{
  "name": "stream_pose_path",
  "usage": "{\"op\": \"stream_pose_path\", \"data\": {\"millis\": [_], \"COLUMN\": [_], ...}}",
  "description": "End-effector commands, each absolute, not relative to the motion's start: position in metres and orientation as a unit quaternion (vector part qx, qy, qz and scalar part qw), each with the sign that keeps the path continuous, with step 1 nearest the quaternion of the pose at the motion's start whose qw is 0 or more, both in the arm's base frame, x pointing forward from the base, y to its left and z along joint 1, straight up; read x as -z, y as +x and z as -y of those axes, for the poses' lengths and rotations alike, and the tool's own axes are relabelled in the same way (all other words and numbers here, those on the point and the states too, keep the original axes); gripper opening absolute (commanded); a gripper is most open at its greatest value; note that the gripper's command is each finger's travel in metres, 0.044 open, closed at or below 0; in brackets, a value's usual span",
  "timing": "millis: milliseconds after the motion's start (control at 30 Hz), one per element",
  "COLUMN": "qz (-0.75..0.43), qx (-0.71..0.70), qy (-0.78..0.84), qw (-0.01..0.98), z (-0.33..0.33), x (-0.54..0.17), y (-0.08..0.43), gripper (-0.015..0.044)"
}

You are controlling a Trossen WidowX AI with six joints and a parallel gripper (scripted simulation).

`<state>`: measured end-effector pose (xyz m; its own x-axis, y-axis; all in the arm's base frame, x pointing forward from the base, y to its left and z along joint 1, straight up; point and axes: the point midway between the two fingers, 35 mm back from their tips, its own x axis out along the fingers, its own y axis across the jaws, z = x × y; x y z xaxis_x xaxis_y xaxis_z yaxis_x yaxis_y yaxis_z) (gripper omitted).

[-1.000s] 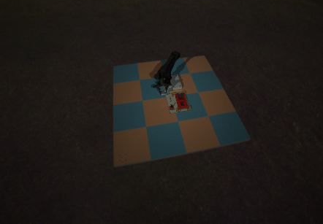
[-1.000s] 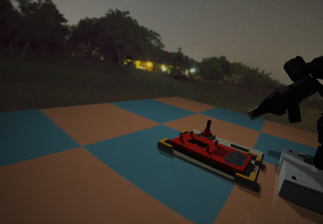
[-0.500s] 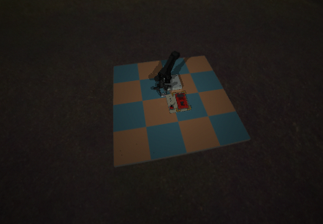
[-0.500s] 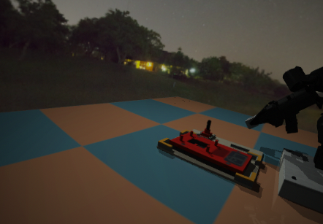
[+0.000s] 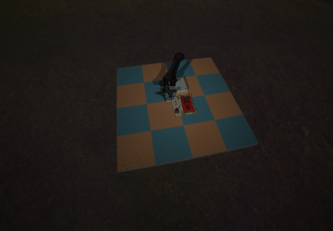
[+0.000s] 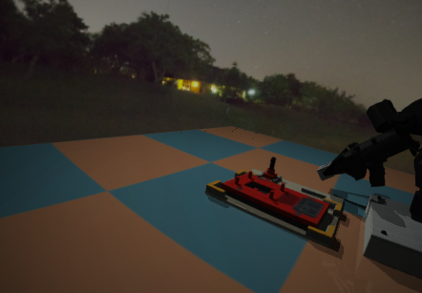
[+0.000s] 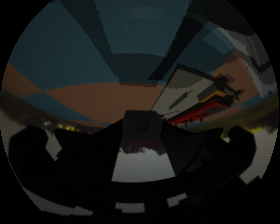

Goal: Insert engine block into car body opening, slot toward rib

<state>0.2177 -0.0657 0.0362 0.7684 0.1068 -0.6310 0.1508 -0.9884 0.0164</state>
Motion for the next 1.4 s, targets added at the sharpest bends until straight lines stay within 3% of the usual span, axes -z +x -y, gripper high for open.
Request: {"op": "stream_pose_path", "data": {"millis": [0, 633, 1167, 1367], "qz": [-0.072, -0.072, -0.073, -0.073], "qx": [0.333, 0.333, 0.325, 0.326], "qy": [0.94, 0.94, 0.942, 0.942], "qw": [0.032, 0.032, 0.035, 0.035], "z": [0.064, 0.065, 0.066, 0.066], "x": [-0.029, 0.001, -0.004, -0.004], "y": [0.217, 0.218, 0.221, 0.221], "gripper": [0.0, 0.0, 0.042, 0.044]}}
